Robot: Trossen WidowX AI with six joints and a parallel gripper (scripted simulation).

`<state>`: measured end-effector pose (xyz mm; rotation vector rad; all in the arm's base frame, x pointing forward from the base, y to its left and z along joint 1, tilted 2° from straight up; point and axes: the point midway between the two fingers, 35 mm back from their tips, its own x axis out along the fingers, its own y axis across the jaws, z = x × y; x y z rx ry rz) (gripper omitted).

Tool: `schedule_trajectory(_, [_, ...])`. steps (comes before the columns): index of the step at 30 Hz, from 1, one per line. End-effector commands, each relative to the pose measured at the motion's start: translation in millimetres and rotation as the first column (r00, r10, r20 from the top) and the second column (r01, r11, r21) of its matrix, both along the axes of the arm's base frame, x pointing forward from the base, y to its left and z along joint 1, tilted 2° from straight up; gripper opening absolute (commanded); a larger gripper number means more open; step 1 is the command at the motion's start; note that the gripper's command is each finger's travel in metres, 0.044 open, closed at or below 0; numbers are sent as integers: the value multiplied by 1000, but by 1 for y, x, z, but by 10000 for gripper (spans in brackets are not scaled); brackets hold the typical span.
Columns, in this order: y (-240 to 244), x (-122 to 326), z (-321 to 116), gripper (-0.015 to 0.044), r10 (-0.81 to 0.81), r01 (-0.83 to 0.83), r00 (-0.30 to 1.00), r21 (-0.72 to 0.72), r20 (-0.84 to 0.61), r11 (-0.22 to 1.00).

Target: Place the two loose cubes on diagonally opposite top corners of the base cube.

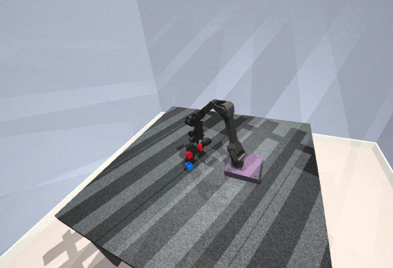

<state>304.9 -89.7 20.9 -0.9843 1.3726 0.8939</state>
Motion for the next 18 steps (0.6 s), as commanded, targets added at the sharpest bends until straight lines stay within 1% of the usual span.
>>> schedule_trajectory(1, [1,-3,-4,160,5,-5,1000,7,-10,1000])
schedule_trajectory(3, [1,-3,-4,108,5,-5,1000,7,-10,1000])
schedule_trajectory(8, [1,-3,-2,105,5,-5,1000,7,-10,1000])
schedule_trajectory(18, [1,2,28,105,5,-5,1000,7,-10,1000])
